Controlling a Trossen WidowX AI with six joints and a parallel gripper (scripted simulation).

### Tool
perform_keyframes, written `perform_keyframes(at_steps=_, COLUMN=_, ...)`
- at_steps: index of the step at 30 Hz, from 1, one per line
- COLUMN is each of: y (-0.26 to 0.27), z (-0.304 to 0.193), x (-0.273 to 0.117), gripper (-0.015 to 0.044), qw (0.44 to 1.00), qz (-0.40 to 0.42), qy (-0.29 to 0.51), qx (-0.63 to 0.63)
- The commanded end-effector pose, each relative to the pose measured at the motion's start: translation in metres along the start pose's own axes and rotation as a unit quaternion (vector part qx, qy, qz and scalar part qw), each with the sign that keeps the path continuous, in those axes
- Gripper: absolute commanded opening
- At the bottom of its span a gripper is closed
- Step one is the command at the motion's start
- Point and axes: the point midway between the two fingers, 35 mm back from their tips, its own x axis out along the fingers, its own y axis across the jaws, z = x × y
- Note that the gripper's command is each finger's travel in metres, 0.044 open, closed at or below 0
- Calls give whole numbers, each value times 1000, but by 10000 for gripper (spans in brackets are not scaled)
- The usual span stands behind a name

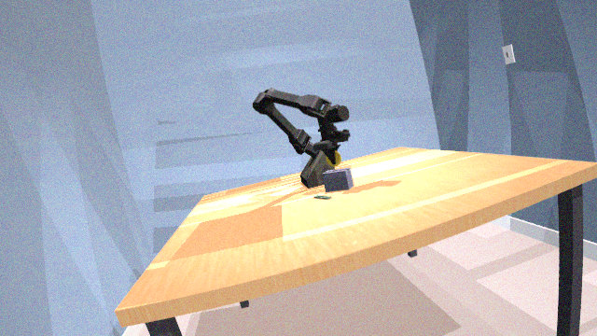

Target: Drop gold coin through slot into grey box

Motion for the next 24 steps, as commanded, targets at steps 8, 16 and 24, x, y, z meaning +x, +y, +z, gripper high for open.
perform_keyframes(at_steps=8, y=0, z=-1, x=6, gripper=0, qw=1000, qz=-1, qy=1, qx=-4)
perform_keyframes(at_steps=16, y=0, z=0, x=10, gripper=0, qw=1000, qz=-1, qy=1, qx=-3)
perform_keyframes(at_steps=24, y=0, z=0, x=14, gripper=0, qw=1000, qz=-2, qy=1, qx=-3)
